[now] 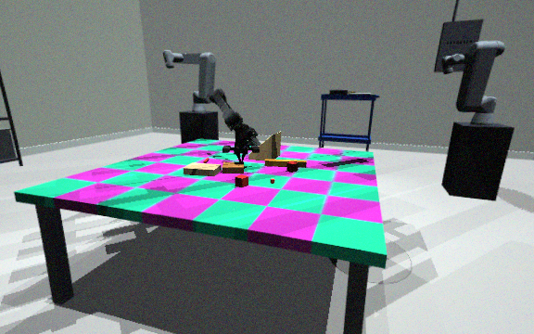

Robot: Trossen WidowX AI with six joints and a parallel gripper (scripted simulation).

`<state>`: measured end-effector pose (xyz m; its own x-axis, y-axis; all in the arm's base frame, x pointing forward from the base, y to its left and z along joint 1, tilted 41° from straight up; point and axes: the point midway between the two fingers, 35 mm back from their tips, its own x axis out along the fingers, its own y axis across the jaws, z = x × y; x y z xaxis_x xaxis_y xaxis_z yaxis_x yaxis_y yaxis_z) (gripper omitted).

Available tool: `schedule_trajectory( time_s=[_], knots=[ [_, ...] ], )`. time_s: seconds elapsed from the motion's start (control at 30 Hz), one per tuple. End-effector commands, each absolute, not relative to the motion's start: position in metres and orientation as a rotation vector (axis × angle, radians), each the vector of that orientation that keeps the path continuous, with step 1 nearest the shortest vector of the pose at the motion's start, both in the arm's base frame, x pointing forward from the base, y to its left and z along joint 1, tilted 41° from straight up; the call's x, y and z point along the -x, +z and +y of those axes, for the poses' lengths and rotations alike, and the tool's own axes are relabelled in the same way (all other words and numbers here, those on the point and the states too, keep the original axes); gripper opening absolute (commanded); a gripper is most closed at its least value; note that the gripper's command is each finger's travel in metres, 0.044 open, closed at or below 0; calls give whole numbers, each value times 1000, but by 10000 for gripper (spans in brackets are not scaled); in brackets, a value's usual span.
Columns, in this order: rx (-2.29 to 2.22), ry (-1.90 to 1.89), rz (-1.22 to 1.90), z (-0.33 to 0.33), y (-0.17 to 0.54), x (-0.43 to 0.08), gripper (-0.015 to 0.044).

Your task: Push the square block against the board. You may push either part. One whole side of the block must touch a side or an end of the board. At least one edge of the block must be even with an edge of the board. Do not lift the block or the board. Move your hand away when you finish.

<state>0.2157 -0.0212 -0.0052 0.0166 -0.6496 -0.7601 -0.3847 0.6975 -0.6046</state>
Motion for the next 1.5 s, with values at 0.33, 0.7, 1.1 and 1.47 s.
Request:
schedule_trajectory(
  time_s=[0.33,0.7,1.1,1.47],
  knots=[
    [868,-254,1602,-18,-8,-227,0],
    [868,-254,1601,-16,-9,-235,0],
    [868,-254,1601,-13,-11,-244,0],
    [867,-254,1600,-10,-12,-253,0]
  ],
)
